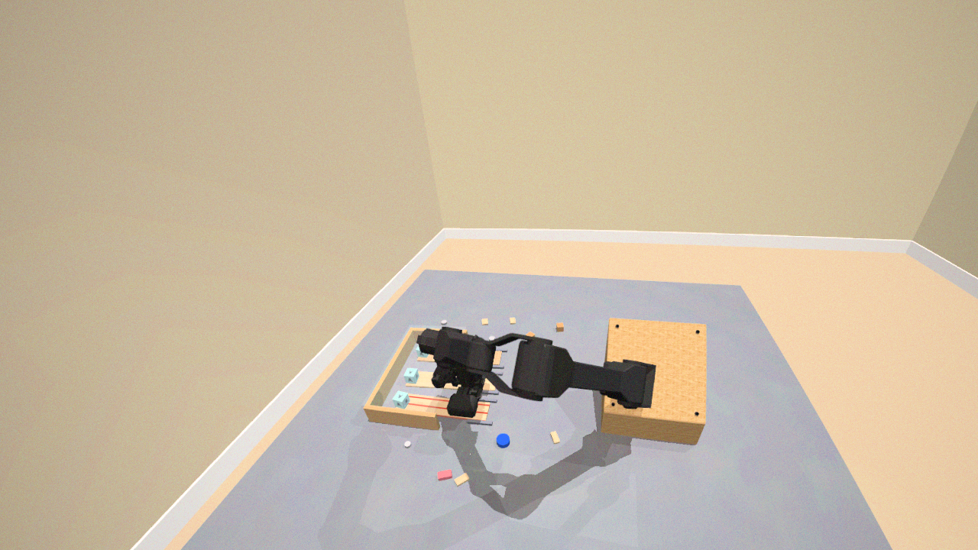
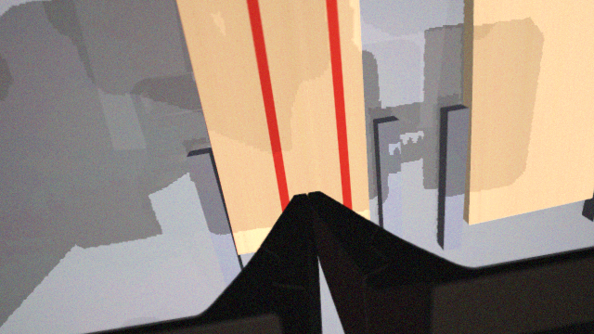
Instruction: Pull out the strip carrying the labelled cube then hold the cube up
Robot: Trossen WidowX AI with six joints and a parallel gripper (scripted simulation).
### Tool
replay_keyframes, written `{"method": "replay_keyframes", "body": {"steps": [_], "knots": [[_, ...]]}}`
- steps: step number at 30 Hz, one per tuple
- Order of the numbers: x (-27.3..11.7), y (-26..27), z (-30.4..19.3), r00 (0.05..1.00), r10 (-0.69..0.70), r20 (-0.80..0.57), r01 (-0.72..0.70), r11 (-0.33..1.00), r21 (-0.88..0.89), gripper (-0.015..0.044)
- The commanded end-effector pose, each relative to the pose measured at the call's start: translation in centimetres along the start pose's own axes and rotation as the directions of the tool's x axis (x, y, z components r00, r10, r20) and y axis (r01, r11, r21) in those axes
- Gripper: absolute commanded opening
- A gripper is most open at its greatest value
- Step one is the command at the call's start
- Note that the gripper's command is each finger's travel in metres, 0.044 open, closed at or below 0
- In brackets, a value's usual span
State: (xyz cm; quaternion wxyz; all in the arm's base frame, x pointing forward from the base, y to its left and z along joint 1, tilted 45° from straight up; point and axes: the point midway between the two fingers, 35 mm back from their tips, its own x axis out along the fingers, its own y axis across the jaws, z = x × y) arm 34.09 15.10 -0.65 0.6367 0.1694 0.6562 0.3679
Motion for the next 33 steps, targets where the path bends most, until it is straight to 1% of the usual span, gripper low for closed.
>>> {"method": "replay_keyframes", "body": {"steps": [1,10,33], "knots": [[0.9,0.0,-0.1,1.000,0.006,-0.002,-0.006,1.000,0.009,0.0000],[2.2,0.2,-0.3,1.000,0.008,-0.002,-0.008,1.000,0.009,0.0000],[2.3,0.2,-0.3,1.000,0.008,-0.002,-0.008,1.000,0.009,0.0000]]}}
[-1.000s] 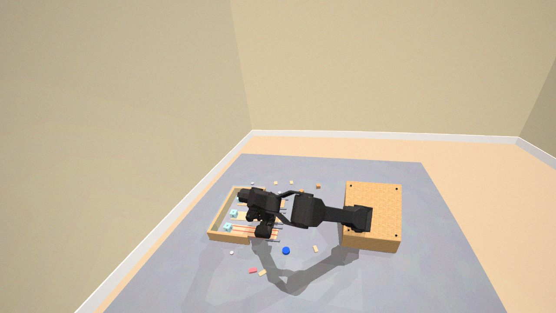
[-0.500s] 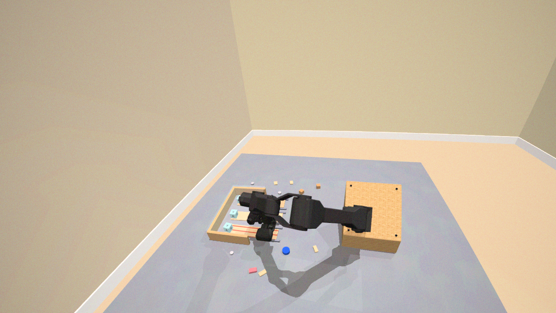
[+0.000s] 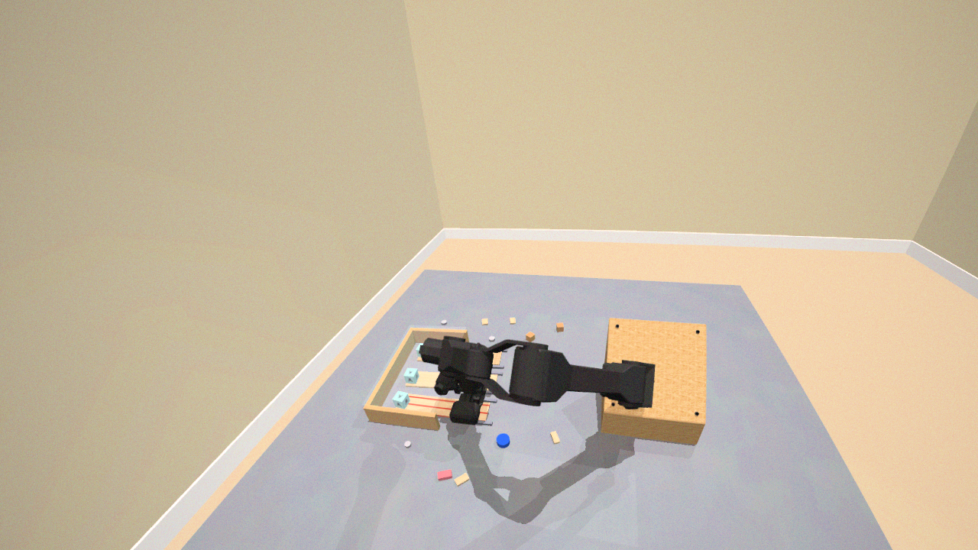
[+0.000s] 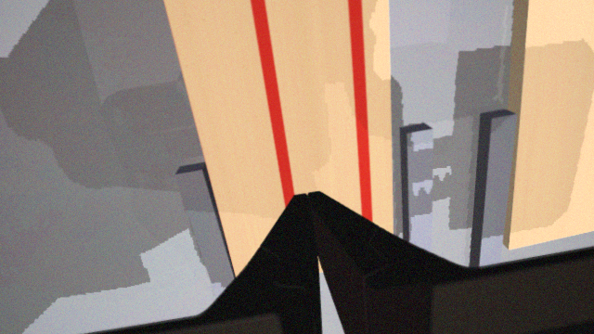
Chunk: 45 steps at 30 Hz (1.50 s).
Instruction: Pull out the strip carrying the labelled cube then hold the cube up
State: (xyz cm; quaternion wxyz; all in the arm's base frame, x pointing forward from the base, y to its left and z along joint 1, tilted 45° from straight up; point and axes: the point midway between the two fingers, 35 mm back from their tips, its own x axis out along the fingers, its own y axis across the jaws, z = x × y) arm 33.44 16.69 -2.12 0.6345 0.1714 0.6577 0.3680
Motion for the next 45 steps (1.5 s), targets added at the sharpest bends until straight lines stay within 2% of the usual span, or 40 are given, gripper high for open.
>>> {"method": "replay_keyframes", "body": {"steps": [1,30,45], "knots": [[0.1,0.0,0.0,1.000,0.004,0.001,-0.004,1.000,0.005,0.0000],[0.4,0.0,0.1,1.000,0.004,0.001,-0.004,1.000,0.005,0.0000],[0.4,-0.1,-2.2,1.000,0.004,0.000,-0.004,1.000,0.005,0.0000]]}}
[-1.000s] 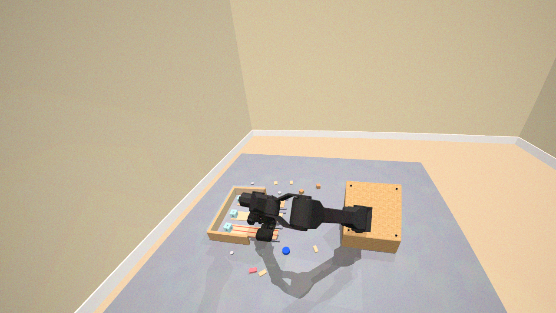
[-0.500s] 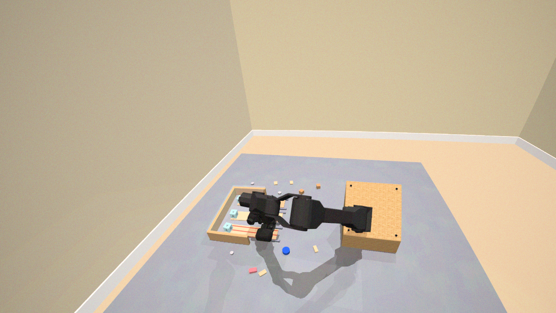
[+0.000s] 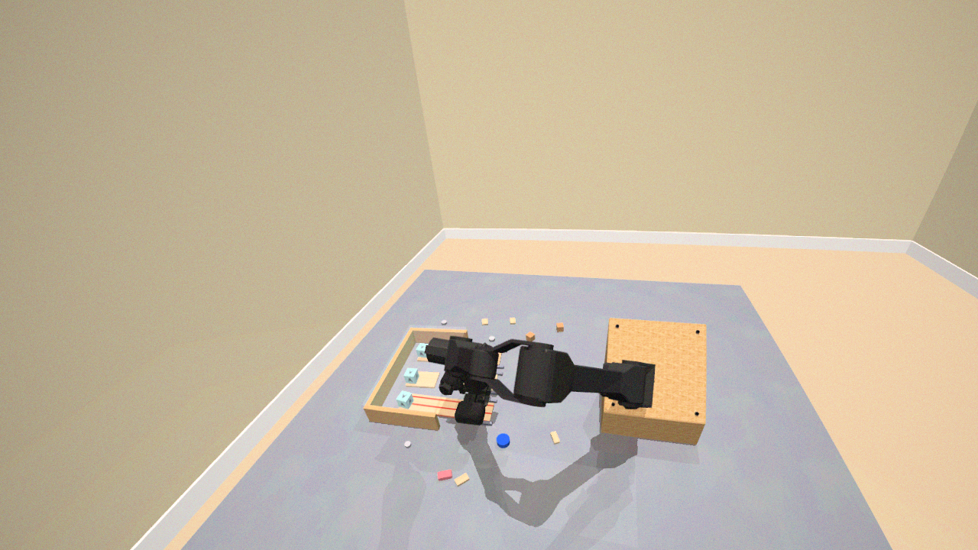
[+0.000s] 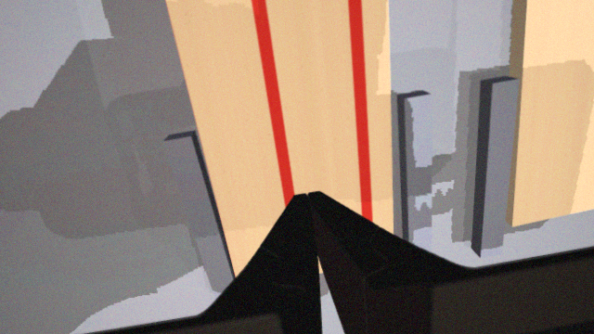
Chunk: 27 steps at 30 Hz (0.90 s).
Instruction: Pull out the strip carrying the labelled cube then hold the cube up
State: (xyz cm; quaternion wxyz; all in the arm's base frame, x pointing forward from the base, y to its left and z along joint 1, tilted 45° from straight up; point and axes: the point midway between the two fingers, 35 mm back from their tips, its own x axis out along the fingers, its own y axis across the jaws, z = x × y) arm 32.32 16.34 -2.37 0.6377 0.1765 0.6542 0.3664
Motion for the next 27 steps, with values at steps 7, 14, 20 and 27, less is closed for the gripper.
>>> {"method": "replay_keyframes", "body": {"steps": [7,14,20,27], "knots": [[0.3,0.0,-2.1,1.000,0.000,-0.013,0.000,1.000,0.001,0.0000],[0.3,0.0,-3.1,1.000,0.000,-0.014,0.000,1.000,0.001,0.0000],[0.3,-0.1,-4.0,1.000,0.000,-0.014,0.000,1.000,0.002,0.0000],[0.3,-0.1,-5.1,1.000,0.000,-0.014,0.000,1.000,0.002,0.0000]]}}
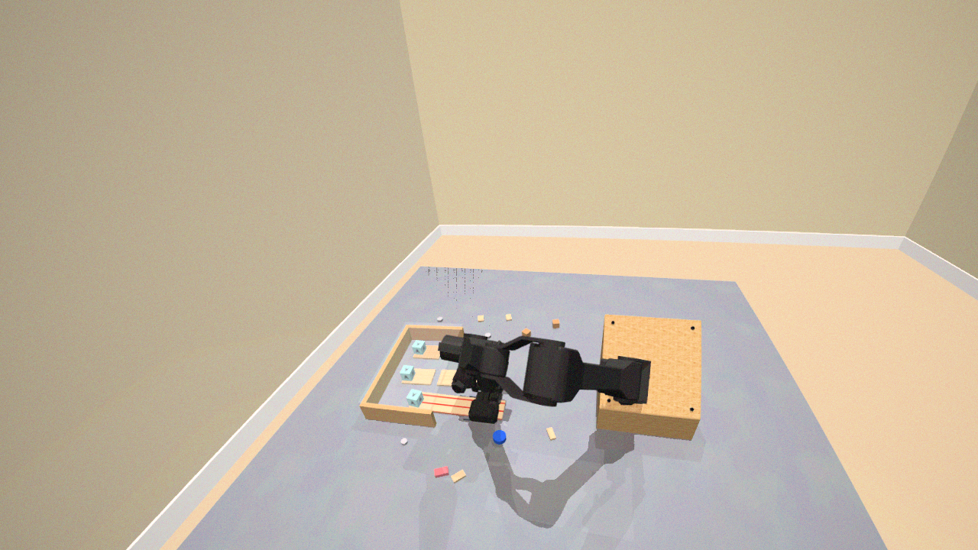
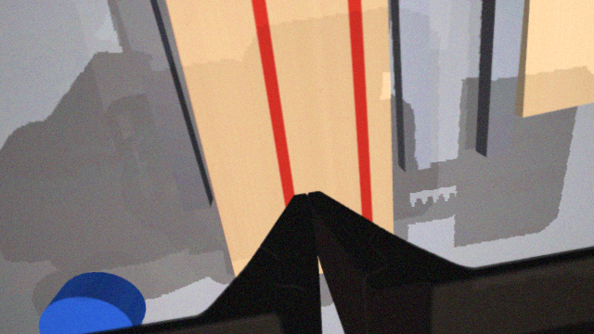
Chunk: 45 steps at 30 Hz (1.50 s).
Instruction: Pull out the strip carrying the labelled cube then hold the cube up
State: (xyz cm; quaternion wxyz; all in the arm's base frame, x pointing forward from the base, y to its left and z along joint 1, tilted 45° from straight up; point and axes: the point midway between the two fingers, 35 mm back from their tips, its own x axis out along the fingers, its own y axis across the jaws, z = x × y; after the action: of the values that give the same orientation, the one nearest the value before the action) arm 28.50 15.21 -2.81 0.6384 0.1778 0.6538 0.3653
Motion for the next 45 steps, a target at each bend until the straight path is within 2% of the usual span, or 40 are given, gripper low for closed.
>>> {"method": "replay_keyframes", "body": {"steps": [1,45], "knots": [[0.3,0.1,-1.3,1.000,0.001,-0.017,-0.001,1.000,0.000,0.0000],[0.3,-0.1,-7.9,1.000,0.000,-0.019,0.000,1.000,0.002,0.0000]]}}
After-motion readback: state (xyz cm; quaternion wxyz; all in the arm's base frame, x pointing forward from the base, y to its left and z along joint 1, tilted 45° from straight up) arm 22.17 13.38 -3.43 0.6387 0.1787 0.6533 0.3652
